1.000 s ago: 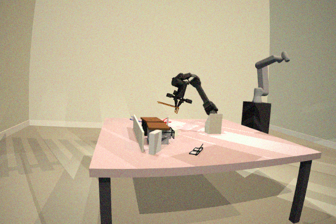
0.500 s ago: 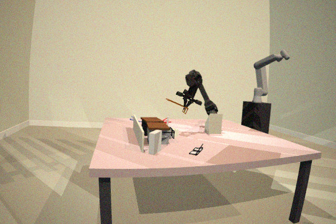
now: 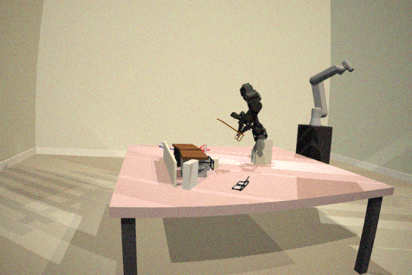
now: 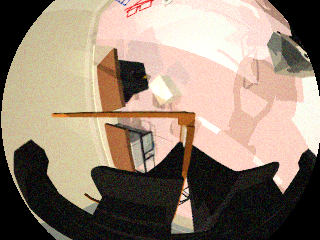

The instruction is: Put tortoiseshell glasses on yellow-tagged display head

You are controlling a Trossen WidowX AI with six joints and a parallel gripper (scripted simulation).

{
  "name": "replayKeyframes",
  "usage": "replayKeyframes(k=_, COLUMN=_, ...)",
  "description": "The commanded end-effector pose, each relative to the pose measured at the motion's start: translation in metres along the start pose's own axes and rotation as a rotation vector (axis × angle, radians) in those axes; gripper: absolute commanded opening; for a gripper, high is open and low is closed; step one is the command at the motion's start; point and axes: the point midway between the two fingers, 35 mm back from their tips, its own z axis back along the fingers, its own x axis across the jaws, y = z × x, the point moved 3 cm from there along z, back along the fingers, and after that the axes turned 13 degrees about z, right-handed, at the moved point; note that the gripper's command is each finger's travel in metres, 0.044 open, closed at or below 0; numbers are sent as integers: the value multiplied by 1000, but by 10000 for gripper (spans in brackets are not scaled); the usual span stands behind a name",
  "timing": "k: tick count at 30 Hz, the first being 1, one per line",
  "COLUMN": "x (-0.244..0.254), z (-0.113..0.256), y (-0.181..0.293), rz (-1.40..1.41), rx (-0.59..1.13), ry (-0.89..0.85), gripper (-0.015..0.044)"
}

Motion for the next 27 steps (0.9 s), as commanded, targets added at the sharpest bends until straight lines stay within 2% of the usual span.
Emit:
replayKeyframes(k=1, x=-14, z=3, y=11, rz=0, rx=-15, ry=-43, gripper=0)
replayKeyframes(k=27, x=-18, z=7, y=15, rz=-1, rx=-9, ry=-55, gripper=0)
